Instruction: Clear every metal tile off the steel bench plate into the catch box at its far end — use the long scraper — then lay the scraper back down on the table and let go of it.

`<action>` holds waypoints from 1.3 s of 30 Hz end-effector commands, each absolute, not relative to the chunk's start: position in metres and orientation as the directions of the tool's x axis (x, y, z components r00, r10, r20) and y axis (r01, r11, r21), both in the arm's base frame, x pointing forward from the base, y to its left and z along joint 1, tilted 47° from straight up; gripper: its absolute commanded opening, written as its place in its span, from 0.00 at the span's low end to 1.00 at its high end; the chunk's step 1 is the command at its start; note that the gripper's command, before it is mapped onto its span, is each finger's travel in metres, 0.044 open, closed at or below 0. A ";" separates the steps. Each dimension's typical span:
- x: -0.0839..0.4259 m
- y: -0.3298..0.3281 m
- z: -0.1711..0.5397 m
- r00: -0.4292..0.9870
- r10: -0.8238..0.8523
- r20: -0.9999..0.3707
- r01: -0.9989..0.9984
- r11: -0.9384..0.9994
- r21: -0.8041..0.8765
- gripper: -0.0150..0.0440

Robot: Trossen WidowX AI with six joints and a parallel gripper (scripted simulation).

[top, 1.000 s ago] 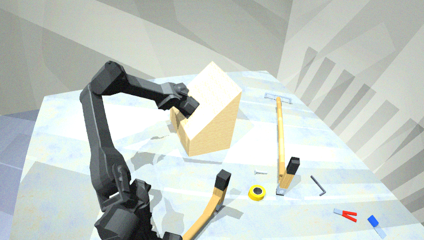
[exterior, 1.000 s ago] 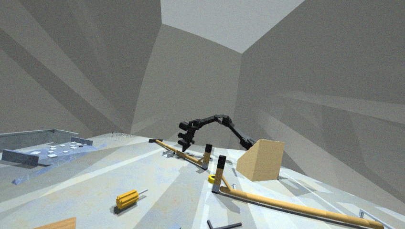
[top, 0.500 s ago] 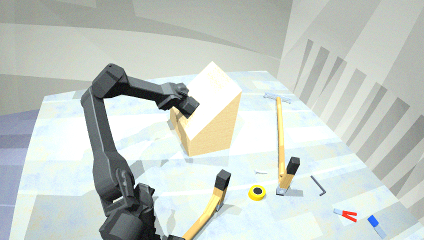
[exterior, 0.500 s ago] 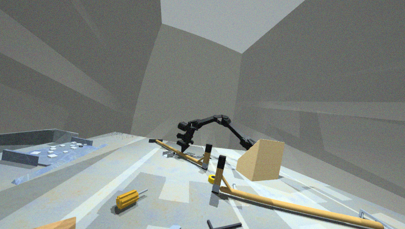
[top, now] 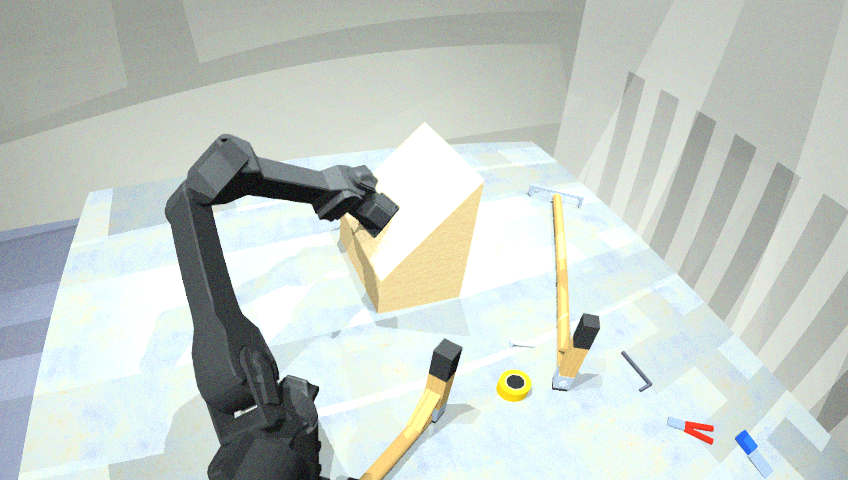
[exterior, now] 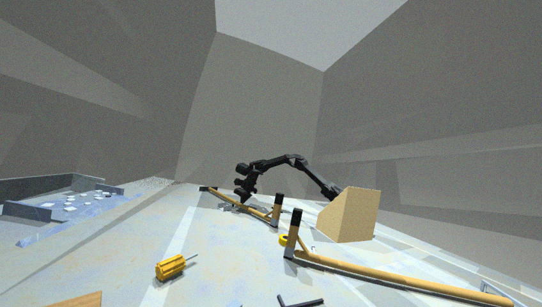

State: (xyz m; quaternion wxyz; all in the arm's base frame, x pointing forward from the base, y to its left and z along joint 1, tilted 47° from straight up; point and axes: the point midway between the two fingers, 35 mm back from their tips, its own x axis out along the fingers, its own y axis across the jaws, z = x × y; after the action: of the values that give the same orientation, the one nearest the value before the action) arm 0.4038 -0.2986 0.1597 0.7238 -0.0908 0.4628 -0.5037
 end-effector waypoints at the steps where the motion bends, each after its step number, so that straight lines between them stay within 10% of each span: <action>1: 0.408 -0.298 0.159 0.062 -0.814 -0.577 0.648 0.473 -0.597 0.25; 39: 0.441 -0.289 0.144 0.063 -0.814 -0.578 0.649 0.473 -0.596 0.25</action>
State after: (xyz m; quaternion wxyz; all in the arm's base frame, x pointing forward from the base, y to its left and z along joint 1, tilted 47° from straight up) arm 0.4370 -0.2909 0.1470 0.7226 -0.0903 0.4616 -0.5065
